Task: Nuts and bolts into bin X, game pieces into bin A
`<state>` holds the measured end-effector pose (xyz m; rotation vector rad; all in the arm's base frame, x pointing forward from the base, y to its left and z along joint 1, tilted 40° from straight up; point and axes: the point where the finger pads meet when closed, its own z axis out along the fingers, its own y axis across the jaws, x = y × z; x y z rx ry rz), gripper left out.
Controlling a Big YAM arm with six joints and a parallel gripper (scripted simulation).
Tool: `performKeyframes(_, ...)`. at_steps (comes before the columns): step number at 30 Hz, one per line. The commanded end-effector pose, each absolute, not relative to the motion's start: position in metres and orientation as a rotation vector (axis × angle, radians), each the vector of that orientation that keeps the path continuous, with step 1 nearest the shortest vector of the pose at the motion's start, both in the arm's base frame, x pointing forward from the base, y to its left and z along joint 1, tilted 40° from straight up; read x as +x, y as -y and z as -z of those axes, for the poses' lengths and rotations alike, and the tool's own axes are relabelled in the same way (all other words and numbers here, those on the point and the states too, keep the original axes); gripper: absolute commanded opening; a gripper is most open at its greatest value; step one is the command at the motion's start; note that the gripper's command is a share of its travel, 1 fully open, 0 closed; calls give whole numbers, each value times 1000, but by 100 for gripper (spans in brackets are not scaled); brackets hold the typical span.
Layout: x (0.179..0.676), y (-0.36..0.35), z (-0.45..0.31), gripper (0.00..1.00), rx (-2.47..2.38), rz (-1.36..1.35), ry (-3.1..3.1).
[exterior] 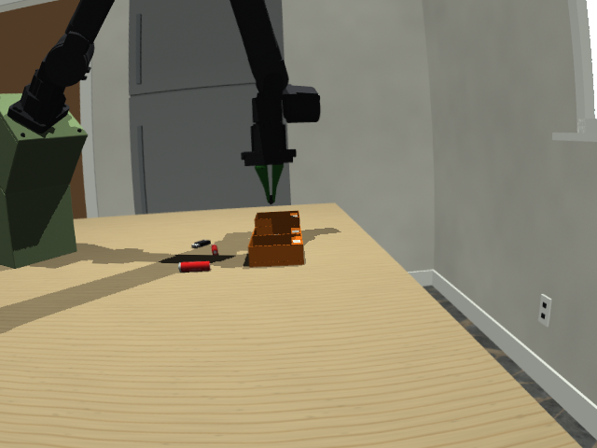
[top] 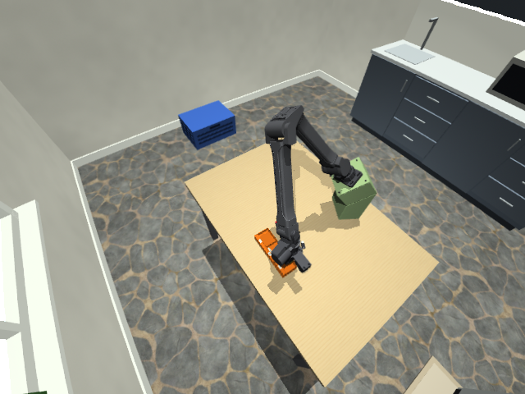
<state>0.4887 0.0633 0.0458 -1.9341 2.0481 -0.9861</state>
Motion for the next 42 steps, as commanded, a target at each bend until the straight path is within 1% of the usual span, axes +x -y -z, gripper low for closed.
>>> performKeyframes(1, 497, -64, -62, 0, -1903, 996, -2029)
performKeyframes(13, 511, -56, -39, 0, -1913, 994, -2035)
performKeyframes(15, 511, -56, -39, 0, -1913, 994, -2035)
performKeyframes(16, 516, -56, -55, 0, -1876, 1010, -2017)
performKeyframes(18, 514, -54, -34, 0, -1913, 994, -2035)
performKeyframes(30, 526, -45, -14, 0, -1916, 994, -2037)
performKeyframes(32, 526, -45, -14, 0, -1916, 994, -2037)
performKeyframes(33, 531, -45, -31, 0, -1880, 1012, -2018)
performKeyframes(34, 533, -44, -30, 0, -1882, 1010, -2019)
performKeyframes(42, 526, -48, -14, 0, -1924, 989, -2035)
